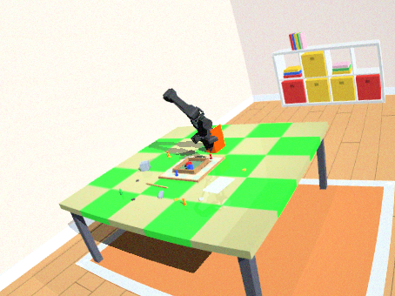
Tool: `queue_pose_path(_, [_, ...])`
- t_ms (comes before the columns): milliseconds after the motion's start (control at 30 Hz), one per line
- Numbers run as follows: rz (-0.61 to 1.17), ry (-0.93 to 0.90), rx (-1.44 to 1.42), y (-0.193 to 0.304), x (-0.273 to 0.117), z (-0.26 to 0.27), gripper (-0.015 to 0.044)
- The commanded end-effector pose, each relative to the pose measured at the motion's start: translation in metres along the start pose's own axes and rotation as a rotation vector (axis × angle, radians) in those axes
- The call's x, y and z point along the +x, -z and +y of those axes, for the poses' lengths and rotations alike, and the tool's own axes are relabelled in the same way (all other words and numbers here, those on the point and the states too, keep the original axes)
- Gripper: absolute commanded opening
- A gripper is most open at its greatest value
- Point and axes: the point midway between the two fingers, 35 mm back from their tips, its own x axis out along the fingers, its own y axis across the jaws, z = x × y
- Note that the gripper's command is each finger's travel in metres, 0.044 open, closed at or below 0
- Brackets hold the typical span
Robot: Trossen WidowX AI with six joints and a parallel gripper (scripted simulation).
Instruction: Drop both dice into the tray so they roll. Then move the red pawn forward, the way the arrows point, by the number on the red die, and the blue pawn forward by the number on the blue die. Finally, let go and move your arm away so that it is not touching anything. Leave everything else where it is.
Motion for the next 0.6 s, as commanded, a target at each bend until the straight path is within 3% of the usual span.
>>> queue_pose_path(0, [-0.002, 0.011, -0.008, 0.0, 0.008, -0.001, 0.02])
queue_pose_path(567, [-0.003, 0.012, -0.008, 0.0, 0.035, -0.002, 0.02])
